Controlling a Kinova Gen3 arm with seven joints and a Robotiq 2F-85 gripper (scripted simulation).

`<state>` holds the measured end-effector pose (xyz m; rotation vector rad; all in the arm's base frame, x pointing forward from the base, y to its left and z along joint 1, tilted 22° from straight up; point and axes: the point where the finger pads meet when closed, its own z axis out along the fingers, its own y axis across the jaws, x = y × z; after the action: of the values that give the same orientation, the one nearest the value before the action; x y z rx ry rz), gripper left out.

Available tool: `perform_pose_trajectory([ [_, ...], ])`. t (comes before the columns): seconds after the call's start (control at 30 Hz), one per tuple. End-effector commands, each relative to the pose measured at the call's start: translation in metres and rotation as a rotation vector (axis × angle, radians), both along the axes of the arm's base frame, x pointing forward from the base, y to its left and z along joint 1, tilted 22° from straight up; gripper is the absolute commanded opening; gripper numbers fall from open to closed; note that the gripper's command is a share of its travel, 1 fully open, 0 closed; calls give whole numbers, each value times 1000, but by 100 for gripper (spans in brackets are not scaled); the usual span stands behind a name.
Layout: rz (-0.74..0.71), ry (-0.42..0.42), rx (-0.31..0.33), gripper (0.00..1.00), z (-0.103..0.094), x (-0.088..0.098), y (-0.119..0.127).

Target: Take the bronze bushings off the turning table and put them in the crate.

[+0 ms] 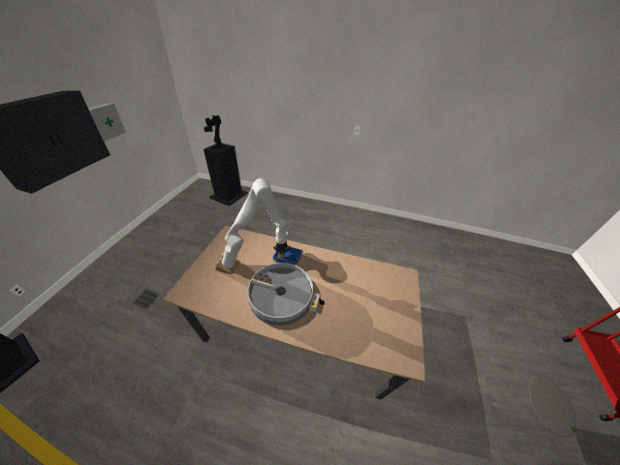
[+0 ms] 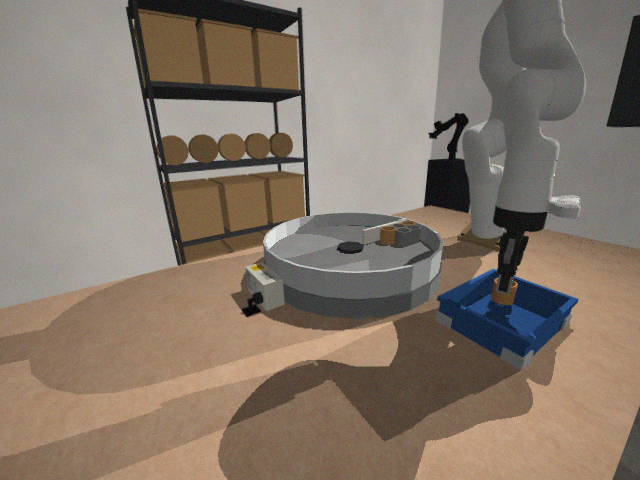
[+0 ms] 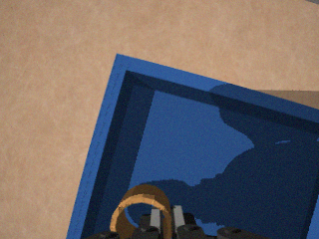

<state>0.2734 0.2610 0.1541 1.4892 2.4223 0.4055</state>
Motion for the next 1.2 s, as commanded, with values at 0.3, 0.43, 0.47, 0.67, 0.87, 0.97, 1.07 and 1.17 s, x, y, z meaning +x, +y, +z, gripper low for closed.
perform_pose_trajectory([
  [0.3, -4, 2, -8, 0, -4, 1, -2],
  [0.43, -4, 2, -8, 0, -6, 2, -2],
  [0.47, -4, 2, -9, 0, -6, 2, -2],
  [0.67, -5, 2, -10, 0, -8, 3, -2],
  [0.87, -5, 2, -10, 0, -8, 3, -2],
  [0.97, -5, 2, -10, 19, -7, 3, -2],
  [1.07, -5, 2, -10, 19, -7, 3, -2],
  [1.17, -5, 2, -10, 19, -7, 3, -2],
])
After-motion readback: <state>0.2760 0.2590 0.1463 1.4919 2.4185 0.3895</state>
